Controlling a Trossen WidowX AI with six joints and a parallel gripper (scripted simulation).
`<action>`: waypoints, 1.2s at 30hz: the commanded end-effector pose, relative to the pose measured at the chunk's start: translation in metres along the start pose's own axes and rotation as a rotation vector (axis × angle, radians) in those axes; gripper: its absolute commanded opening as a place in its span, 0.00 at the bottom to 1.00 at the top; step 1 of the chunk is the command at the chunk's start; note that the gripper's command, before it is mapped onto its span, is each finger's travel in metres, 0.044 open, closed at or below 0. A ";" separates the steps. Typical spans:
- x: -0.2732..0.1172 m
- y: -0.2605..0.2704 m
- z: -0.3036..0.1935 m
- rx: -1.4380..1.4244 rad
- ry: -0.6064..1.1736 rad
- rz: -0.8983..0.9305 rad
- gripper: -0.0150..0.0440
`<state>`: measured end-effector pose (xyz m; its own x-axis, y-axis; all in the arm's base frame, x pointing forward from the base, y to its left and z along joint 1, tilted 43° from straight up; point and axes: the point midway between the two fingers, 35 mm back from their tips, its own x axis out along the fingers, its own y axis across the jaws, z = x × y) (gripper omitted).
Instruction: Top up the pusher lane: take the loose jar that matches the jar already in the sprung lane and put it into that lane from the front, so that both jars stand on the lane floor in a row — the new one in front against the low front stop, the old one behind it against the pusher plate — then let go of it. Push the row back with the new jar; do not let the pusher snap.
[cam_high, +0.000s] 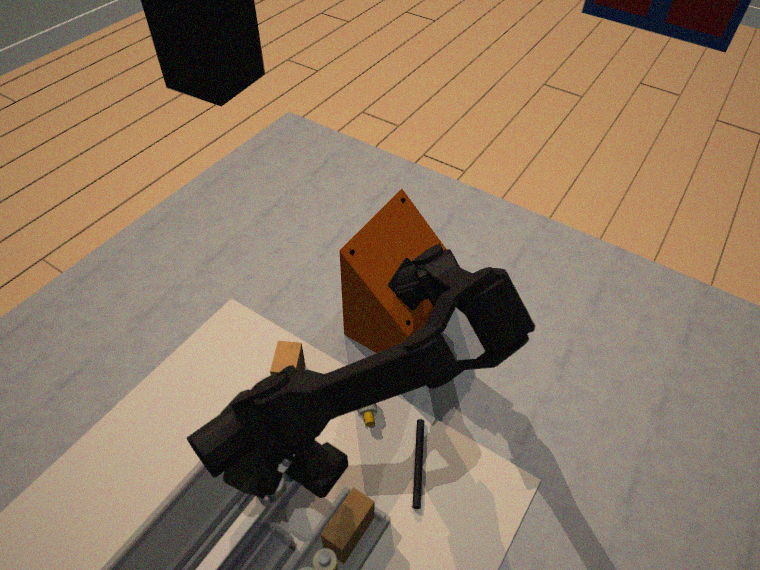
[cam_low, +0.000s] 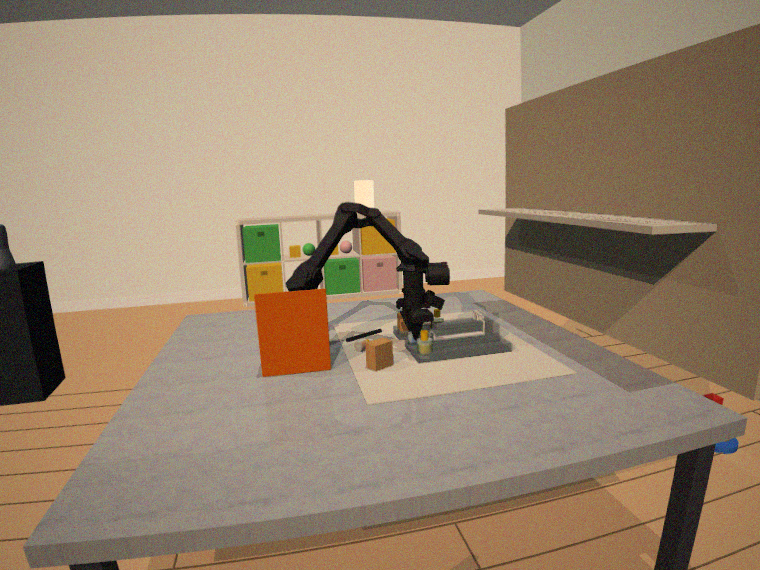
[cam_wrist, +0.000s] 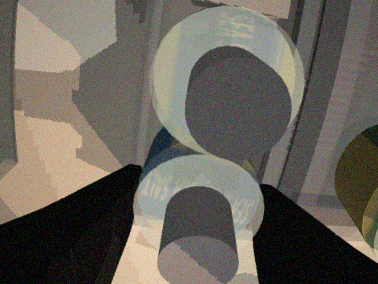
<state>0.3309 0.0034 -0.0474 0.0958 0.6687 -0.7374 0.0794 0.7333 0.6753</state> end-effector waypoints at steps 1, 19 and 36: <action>0.000 0.000 -0.001 -0.005 -0.001 0.002 0.25; 0.000 0.000 0.000 -0.005 -0.001 0.002 0.72; -0.021 -0.001 -0.008 -0.004 -0.001 0.001 0.72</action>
<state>0.3263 -0.0091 -0.0340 0.0964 0.6738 -0.7326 0.0786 0.7285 0.6805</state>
